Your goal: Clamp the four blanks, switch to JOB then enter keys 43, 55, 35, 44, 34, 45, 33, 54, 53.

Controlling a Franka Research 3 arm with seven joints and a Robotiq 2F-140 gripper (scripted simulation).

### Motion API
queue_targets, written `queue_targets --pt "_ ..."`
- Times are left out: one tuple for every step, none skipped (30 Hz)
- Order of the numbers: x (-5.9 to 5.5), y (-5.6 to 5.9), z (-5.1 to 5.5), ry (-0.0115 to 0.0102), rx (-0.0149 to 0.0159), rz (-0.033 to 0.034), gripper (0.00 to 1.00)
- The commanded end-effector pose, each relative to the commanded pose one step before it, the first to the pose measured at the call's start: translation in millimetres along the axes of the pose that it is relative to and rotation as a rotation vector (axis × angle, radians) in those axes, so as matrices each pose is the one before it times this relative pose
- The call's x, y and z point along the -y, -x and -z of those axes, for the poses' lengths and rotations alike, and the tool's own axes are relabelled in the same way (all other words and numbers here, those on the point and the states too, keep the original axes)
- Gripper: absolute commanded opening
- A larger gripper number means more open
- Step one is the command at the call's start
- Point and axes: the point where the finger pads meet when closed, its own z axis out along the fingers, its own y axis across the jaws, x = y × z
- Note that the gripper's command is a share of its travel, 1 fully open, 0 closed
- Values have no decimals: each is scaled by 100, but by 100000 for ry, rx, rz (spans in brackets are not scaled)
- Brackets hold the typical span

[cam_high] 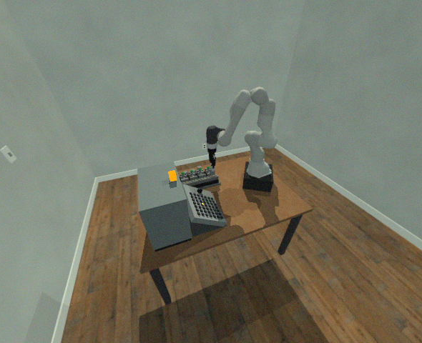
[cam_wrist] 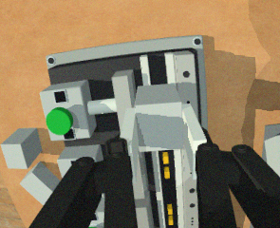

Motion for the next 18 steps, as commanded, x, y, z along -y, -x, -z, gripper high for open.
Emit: queue_targets --pt "70 540 -283 223 1564 2153 0" --pt "-1 1 -87 2 0 0 0" --pt "0 0 0 0 0 0 0" --pt "0 0 0 0 0 0 0" --pt "0 0 -82 0 0 0 0" --pt "1 0 -77 -3 0 -1 0" --pt "2 -1 -72 -5 0 -1 0" --pt "0 0 -66 -1 0 0 0" --pt "-1 1 -61 5 0 1 0" --pt "-1 1 -56 3 0 1 0" --pt "0 0 -51 2 0 0 0" --pt "0 0 -46 0 0 0 0" --pt "0 0 -42 0 0 0 0" --pt "0 0 -37 -1 0 0 0" --pt "0 0 -33 -1 0 0 0" --pt "1 0 -28 -1 0 0 0" --pt "1 0 -24 -1 0 0 0" --pt "0 0 -20 -1 0 0 0"
